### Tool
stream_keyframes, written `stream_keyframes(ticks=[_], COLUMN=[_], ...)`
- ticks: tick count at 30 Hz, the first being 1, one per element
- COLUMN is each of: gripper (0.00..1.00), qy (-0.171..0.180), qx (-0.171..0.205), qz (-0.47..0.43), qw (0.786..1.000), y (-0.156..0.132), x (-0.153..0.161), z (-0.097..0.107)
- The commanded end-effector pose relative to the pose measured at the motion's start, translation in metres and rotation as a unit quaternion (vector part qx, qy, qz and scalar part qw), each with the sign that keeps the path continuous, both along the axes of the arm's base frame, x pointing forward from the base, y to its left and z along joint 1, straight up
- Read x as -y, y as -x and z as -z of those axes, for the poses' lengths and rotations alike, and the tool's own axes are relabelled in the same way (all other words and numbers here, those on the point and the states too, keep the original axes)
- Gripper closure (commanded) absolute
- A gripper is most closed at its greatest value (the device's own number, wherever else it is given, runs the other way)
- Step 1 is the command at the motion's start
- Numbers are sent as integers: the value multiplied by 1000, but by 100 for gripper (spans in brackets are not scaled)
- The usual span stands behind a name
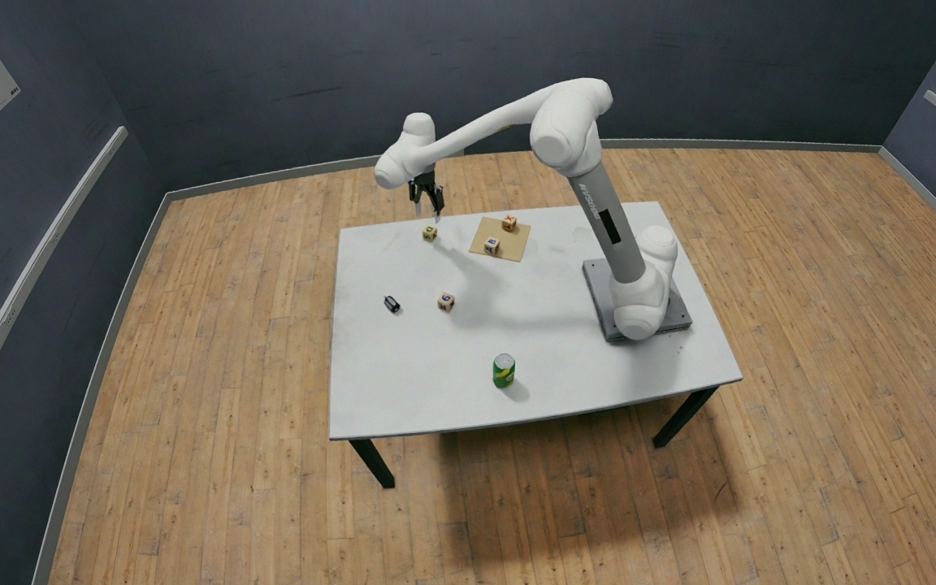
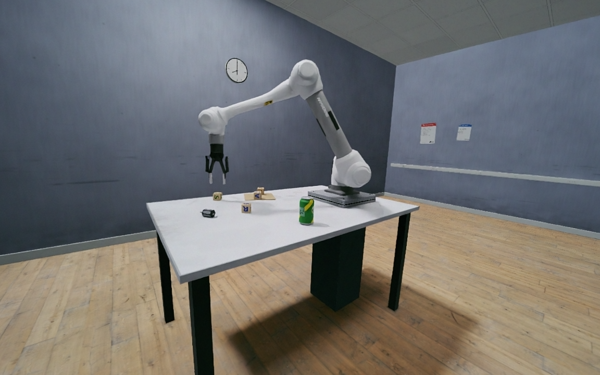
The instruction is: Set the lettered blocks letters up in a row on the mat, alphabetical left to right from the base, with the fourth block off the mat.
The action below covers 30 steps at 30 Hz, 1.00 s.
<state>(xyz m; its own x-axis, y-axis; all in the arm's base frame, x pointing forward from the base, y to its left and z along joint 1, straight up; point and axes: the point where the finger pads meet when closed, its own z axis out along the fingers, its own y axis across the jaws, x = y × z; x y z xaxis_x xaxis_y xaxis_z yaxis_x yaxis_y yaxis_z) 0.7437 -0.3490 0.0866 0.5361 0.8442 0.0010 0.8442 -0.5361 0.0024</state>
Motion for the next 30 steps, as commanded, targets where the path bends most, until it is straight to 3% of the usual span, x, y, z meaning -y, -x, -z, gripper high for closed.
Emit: stream_keyframes(ticks=[1, 30], gripper=[45, 45], qy=[0, 0], qx=[-1, -1], qz=[0, 0], qw=[1000, 1000], y=[0, -2], x=[-1, -1], z=[10, 44])
